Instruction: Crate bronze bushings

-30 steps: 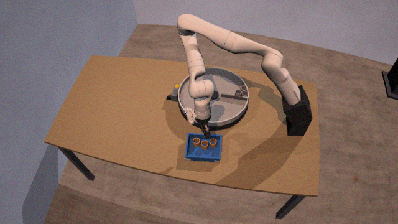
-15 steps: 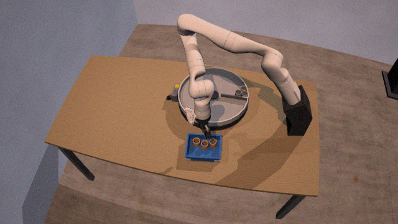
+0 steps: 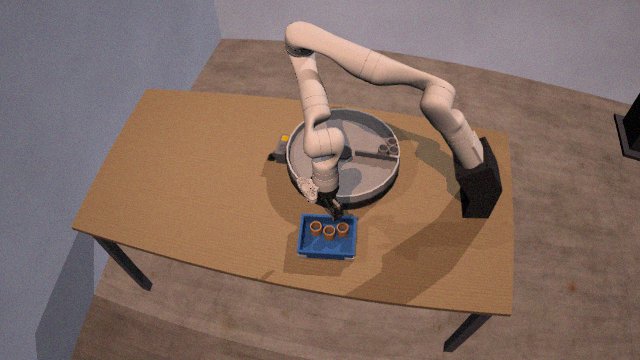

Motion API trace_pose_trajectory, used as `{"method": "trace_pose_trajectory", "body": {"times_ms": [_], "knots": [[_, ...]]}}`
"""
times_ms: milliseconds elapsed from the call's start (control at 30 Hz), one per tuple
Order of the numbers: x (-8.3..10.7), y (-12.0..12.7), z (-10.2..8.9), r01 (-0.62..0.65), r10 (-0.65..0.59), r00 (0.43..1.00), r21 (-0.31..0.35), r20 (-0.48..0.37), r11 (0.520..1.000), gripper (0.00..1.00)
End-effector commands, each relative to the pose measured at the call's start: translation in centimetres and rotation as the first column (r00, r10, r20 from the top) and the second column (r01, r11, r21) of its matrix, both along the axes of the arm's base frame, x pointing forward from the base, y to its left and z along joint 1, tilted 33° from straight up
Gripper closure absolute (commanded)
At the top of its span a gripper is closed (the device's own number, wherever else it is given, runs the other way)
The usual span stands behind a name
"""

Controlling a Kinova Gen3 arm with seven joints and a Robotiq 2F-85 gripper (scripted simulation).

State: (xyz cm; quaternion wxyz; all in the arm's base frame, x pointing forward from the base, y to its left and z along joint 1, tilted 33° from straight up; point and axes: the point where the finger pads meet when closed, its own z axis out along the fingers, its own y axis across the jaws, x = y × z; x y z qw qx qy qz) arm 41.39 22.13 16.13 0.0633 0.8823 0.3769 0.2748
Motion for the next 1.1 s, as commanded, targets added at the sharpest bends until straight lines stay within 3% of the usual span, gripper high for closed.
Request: {"method": "trace_pose_trajectory", "body": {"times_ms": [0, 167, 567, 733, 1067], "knots": [[0.00, 0.02, 0.06, 0.000, 0.000, 1.000, 0.000, 0.001, 1.000, 0.00], [-0.17, 0.07, 0.28, -0.197, 0.200, 0.980, -0.128, 0.011, 0.972, 0.00], [-0.17, 0.07, 0.28, -0.197, 0.200, 0.980, -0.128, 0.011, 0.972, 0.00], [-0.35, 0.13, 0.50, -0.379, 0.391, 0.920, -0.253, -0.005, 0.890, 0.00], [-0.35, 0.13, 0.50, -0.379, 0.391, 0.920, -0.253, -0.005, 0.890, 0.00]]}}
